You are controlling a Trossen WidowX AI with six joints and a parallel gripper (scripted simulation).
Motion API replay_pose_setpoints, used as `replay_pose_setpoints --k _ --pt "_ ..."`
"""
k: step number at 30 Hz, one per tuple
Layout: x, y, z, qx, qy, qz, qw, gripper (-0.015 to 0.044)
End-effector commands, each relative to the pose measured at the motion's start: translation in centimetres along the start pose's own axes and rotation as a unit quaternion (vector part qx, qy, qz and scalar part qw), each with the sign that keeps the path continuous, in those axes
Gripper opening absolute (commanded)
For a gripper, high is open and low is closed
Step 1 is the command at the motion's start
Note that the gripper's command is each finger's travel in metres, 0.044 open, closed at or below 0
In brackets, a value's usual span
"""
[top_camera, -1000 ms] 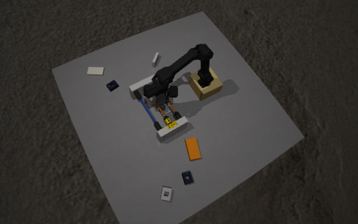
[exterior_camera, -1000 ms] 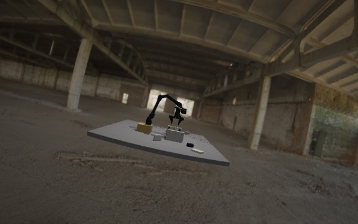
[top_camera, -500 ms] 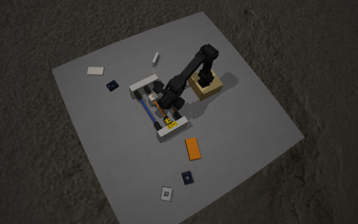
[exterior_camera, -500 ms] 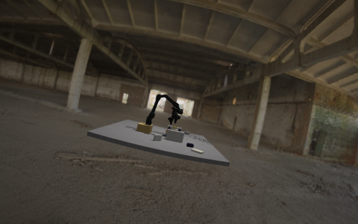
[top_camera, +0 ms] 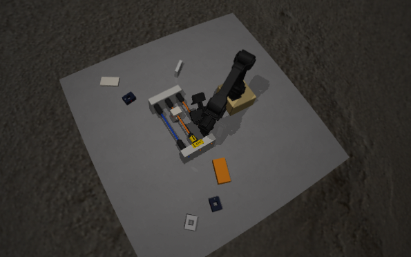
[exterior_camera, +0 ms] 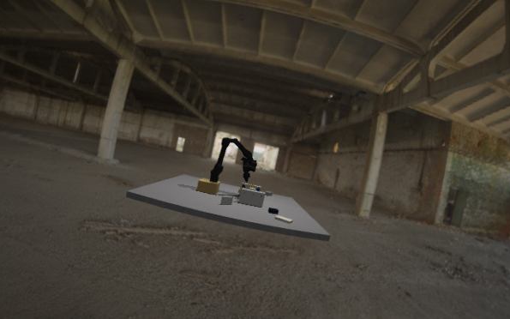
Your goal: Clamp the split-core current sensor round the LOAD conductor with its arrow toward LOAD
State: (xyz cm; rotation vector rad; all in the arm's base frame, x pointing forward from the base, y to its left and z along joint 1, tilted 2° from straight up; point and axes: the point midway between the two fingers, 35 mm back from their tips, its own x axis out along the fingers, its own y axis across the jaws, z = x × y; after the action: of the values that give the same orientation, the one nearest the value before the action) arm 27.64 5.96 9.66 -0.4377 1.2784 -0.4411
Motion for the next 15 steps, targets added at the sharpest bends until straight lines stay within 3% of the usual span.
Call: replay_pose_setpoints --k 1,7,15 --pt "-1.87 0.99 -2.15 0.324 -0.134 -0.020 0.936 0.0440" --pt "-2.45 1.22 -2.67 0.434 -0.172 0.003 0.884 0.0440" --pt "-2.46 1.23 -2.68 0.436 -0.173 0.004 0.883 0.0440"
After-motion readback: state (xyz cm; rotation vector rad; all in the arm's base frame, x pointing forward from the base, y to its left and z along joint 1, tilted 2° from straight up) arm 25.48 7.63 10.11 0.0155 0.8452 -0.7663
